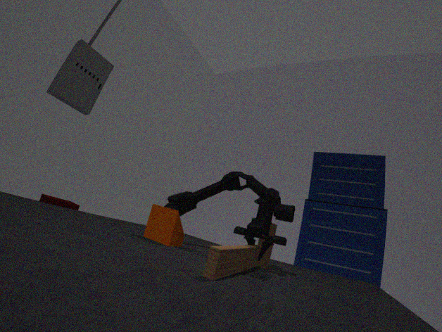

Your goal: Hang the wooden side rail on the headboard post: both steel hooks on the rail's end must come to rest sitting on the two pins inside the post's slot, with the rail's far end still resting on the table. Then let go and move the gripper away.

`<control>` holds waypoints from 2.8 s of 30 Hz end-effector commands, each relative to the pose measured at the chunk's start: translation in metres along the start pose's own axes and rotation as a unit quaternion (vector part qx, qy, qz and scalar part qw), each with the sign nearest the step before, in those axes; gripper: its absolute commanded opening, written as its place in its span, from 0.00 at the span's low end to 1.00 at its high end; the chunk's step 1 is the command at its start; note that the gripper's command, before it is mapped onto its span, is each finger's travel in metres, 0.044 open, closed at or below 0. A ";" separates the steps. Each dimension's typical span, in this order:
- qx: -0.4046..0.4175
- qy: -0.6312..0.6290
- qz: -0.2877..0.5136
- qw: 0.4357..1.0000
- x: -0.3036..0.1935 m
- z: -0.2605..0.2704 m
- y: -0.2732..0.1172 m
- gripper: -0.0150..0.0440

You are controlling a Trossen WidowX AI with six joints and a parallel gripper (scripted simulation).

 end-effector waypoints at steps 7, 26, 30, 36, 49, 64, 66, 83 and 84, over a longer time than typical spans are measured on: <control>0.004 -0.001 0.004 1.000 -0.001 0.001 -0.001 0.25; 0.004 -0.001 0.004 1.000 -0.001 0.001 0.002 0.25; 0.004 -0.001 0.004 1.000 -0.001 0.001 0.003 0.25; 0.004 -0.001 0.004 1.000 -0.001 0.001 0.004 0.25; 0.004 -0.001 0.004 1.000 -0.001 0.001 0.006 0.25; 0.000 0.000 -0.001 1.000 0.000 0.000 0.007 0.70; 0.000 0.000 -0.001 1.000 0.000 0.000 0.007 0.79; 0.005 -0.001 0.002 1.000 0.030 0.002 -0.032 1.00; 0.005 -0.001 0.003 1.000 0.031 0.002 -0.032 1.00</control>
Point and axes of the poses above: the point midway between the two fingers, 35 mm back from their tips, its own y axis out along the fingers, its own z axis across the jaws, x = y × z, the point moved 1 cm from there along -y, back along the fingers, and after that the axes turned 7 degrees about y, right-handed, at the moved point
